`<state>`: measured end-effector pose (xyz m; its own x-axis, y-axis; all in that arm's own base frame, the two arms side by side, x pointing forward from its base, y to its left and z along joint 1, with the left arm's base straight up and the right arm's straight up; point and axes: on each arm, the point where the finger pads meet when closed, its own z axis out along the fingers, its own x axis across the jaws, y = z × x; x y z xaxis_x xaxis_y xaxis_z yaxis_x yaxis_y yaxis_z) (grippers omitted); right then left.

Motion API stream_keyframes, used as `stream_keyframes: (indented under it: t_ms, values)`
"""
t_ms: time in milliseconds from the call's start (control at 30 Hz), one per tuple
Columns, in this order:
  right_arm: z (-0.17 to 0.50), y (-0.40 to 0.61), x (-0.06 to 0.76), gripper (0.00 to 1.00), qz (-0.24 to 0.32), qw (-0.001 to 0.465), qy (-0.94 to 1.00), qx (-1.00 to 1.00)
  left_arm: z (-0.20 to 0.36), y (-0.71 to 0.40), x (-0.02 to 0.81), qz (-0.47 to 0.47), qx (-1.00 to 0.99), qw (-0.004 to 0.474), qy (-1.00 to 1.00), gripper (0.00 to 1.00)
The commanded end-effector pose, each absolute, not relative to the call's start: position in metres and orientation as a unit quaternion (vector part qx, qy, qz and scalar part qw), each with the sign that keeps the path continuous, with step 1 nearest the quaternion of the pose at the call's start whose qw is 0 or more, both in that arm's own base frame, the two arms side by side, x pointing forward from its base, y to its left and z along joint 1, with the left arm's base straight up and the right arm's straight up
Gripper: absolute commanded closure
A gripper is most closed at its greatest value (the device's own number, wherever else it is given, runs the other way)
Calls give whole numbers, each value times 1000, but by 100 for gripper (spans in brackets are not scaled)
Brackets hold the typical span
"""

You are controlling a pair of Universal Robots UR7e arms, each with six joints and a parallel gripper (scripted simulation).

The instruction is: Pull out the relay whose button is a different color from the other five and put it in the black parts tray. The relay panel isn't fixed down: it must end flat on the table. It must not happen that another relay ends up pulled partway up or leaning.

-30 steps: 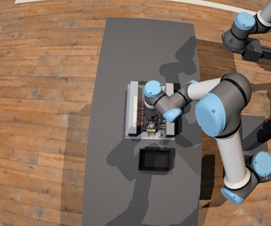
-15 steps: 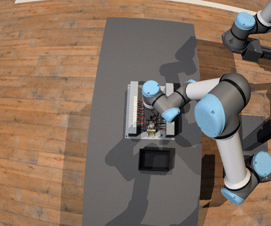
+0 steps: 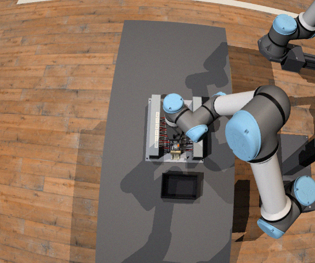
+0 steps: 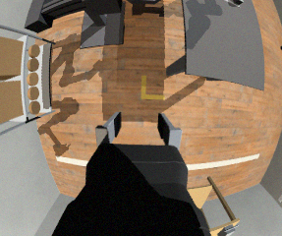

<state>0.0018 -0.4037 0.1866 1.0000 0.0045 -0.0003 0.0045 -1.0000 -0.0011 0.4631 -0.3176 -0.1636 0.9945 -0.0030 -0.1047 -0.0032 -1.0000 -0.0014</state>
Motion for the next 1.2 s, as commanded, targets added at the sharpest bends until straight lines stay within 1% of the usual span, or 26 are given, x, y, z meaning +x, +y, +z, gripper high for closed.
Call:
stream_keyframes:
  t_ms: [0,1167]
  values:
    - [187,-404,2,0,0,0,-2,-1000,-163,-318,463,53,-999,0,2,100]
    - [187,-404,2,0,0,0,-2,-1000,-162,-318,462,26,-1000,0,2,100]
